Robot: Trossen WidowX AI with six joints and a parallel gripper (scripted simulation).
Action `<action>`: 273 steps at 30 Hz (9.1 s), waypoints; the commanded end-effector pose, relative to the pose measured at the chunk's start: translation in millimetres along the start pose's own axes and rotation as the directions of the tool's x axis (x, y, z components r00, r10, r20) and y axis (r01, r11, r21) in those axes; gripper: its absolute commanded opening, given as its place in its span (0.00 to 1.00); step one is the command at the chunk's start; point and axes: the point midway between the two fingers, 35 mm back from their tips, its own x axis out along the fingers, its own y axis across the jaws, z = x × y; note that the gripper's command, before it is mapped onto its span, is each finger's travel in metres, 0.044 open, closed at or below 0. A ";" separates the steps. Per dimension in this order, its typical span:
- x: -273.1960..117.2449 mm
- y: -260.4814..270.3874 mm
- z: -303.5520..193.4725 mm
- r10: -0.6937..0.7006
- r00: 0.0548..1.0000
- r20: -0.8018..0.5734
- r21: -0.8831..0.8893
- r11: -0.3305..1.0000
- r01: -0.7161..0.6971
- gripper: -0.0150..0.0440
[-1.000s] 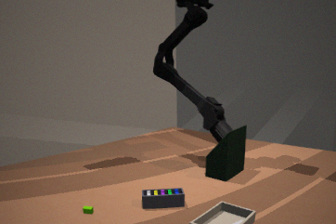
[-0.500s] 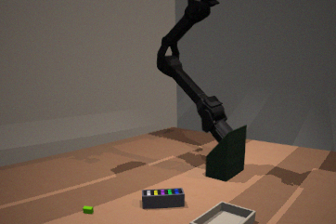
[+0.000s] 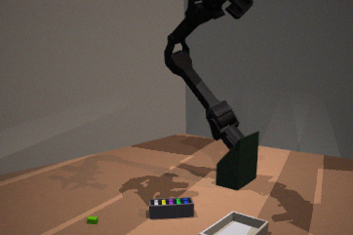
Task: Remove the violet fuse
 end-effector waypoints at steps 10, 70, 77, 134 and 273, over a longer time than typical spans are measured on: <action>33.6 96.3 -197.6 0.350 0.774 -0.527 0.279 0.932 -0.231 0.37; -113.5 252.8 -435.2 0.684 -0.135 -0.716 0.697 0.707 -0.116 0.37; -113.8 254.4 -436.9 0.684 -0.135 -0.717 0.697 0.707 -0.116 0.37; -112.0 248.1 -430.8 0.688 -0.132 -0.714 0.700 0.705 -0.111 0.25; 17.1 356.8 -335.2 0.695 -0.124 -0.708 0.706 0.701 -0.103 0.48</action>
